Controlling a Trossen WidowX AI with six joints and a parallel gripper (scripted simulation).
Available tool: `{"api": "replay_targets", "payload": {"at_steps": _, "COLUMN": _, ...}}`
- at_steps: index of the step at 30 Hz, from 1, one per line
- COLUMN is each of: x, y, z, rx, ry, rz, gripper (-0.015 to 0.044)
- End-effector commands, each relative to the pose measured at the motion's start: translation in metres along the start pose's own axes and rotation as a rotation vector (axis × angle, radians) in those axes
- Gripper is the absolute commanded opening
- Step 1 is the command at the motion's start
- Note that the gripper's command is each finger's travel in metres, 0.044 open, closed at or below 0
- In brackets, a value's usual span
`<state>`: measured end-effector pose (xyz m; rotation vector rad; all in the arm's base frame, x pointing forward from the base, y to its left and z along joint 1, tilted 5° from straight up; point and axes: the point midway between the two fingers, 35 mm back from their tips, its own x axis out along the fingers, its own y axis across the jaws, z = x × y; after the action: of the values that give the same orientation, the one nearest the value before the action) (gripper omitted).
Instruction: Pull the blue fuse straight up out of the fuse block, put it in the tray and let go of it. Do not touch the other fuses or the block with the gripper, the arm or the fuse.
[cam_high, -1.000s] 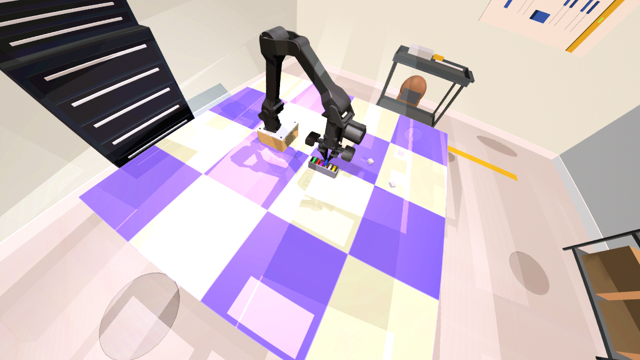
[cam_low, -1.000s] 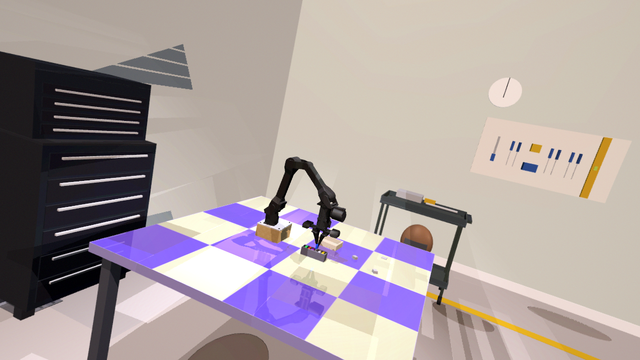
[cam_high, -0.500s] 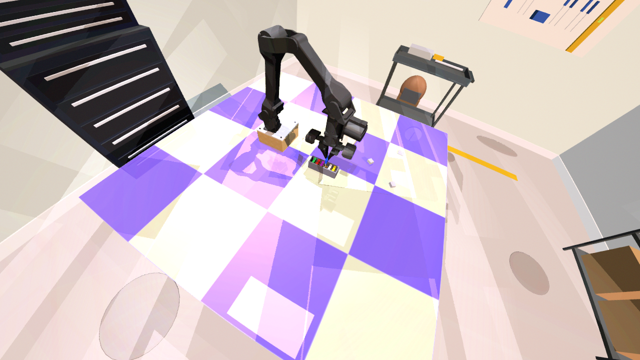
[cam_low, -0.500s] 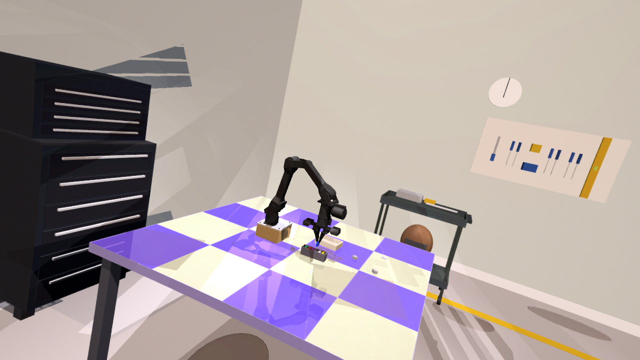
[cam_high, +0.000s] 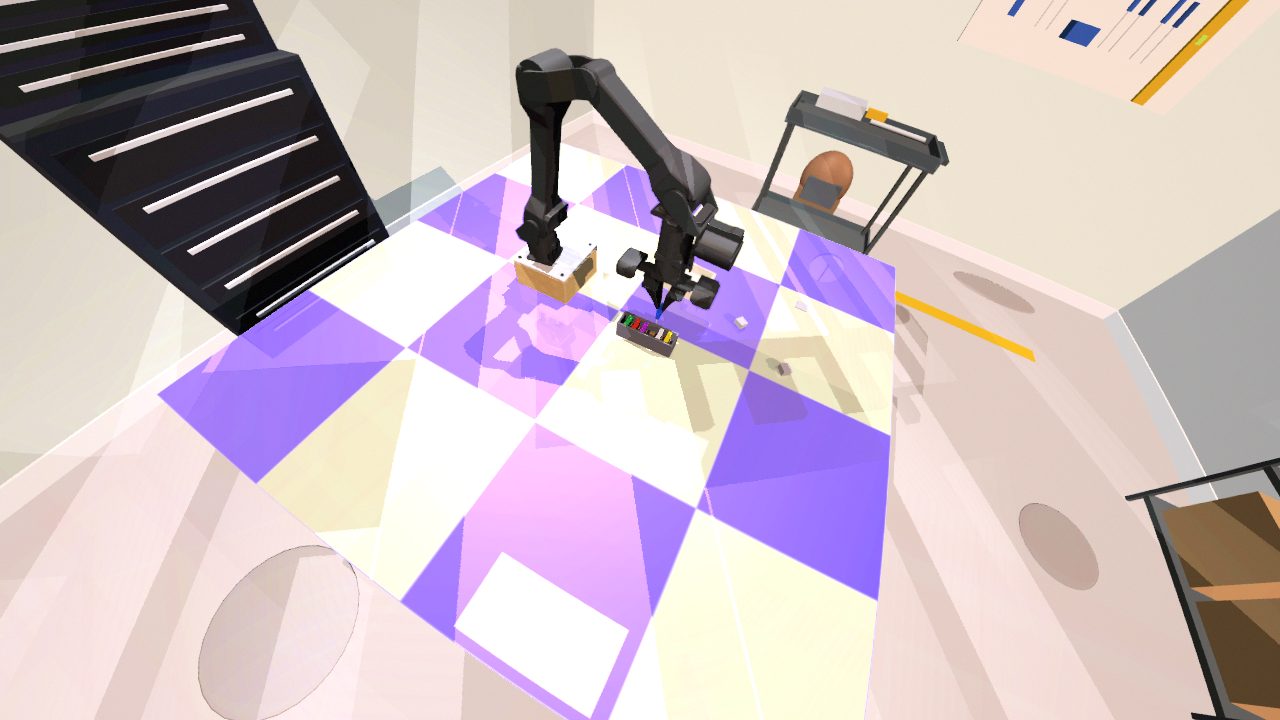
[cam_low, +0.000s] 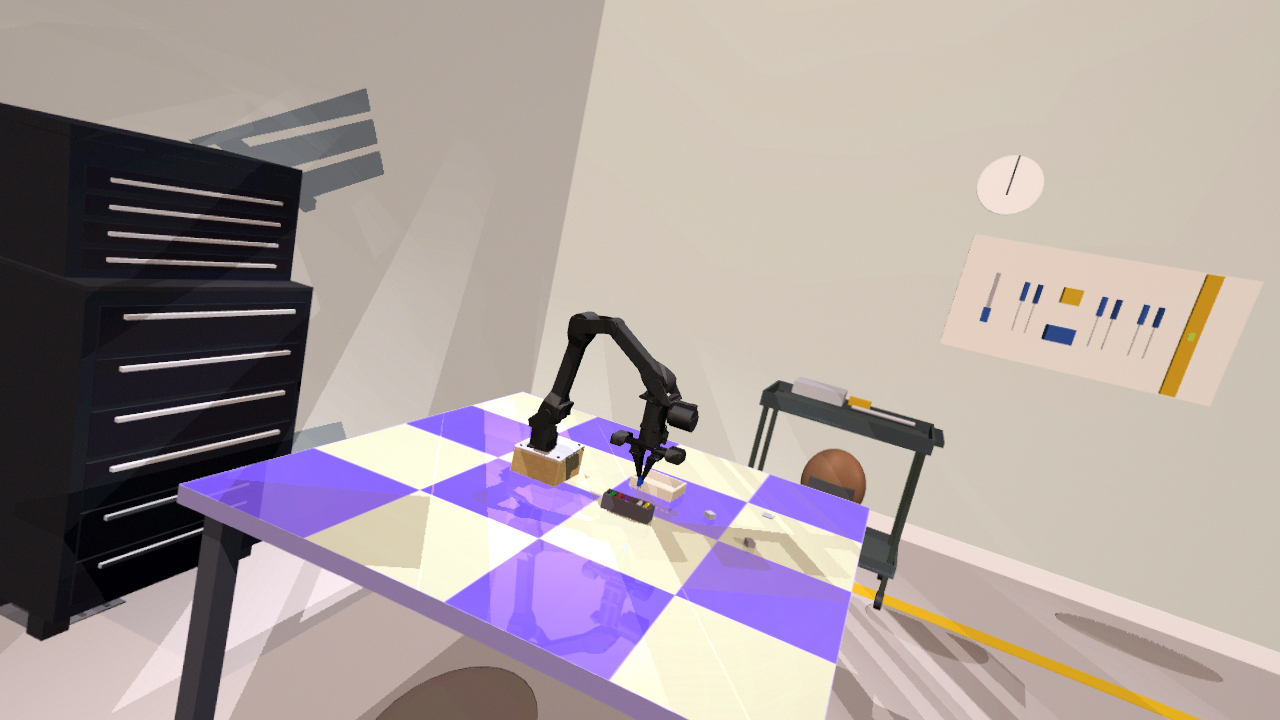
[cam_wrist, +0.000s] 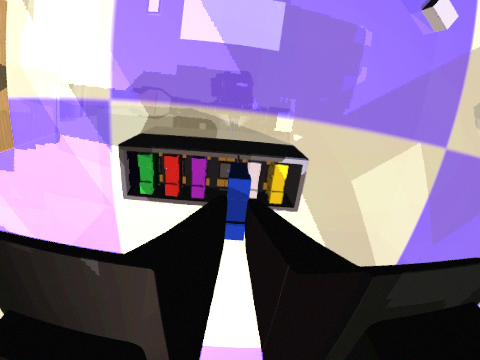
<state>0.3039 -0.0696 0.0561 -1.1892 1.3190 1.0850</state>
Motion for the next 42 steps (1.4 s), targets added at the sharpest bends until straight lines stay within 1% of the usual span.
{"api": "replay_targets", "payload": {"at_steps": 1, "x": 0.000, "y": -0.005, "z": 0.023, "rx": -0.005, "ry": -0.008, "rz": 0.006, "gripper": 0.0000}}
{"api": "replay_targets", "payload": {"at_steps": 17, "x": -0.001, "y": -0.012, "z": 0.115, "rx": -0.005, "ry": -0.016, "rz": 0.005, "gripper": 0.0000}}
{"api": "replay_targets", "payload": {"at_steps": 33, "x": -0.002, "y": 0.008, "z": 0.209, "rx": -0.005, "ry": -0.019, "rz": 0.008, "gripper": 0.0000}}
{"api": "replay_targets", "payload": {"at_steps": 42, "x": 0.002, "y": 0.010, "z": 0.213, "rx": -0.005, "ry": -0.019, "rz": 0.008, "gripper": 0.0000}}
